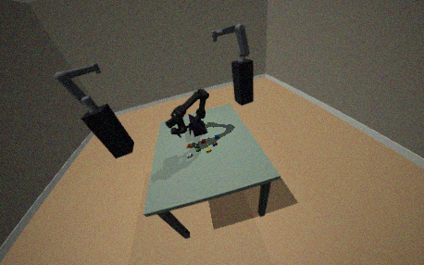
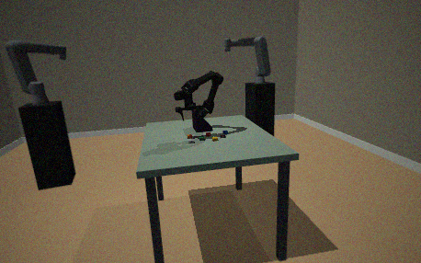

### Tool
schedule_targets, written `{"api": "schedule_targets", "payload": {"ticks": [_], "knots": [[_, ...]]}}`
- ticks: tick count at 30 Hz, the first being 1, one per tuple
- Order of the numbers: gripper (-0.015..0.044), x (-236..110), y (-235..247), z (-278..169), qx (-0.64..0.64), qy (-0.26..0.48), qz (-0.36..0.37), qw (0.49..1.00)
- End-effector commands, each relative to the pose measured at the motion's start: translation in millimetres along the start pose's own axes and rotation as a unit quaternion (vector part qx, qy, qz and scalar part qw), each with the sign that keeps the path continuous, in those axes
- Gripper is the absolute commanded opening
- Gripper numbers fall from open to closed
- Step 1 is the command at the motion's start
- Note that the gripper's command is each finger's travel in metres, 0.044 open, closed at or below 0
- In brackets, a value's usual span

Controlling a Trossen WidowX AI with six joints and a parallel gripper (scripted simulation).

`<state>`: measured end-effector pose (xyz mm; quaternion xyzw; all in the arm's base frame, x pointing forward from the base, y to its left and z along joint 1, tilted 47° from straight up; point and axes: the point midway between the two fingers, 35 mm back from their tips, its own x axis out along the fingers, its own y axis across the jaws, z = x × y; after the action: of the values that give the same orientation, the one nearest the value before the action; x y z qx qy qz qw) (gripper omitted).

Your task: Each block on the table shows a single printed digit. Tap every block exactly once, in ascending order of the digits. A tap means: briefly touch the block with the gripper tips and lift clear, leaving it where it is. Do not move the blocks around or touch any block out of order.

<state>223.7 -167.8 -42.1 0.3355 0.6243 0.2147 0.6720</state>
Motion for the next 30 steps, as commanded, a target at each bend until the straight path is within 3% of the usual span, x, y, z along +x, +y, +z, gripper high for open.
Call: {"api": "schedule_targets", "payload": {"ticks": [1, 10, 30], "knots": [[0.04, -2.6, 31.2, 1.9, 0.003, 0.0, 0.002, 1.0], [0.04, 0.2, 137.4, -16.8, 0.003, 0.001, 0.007, 1.0], [0.04, 0.4, 139.2, -17.5, 0.003, 0.001, 0.007, 1.0]]}}
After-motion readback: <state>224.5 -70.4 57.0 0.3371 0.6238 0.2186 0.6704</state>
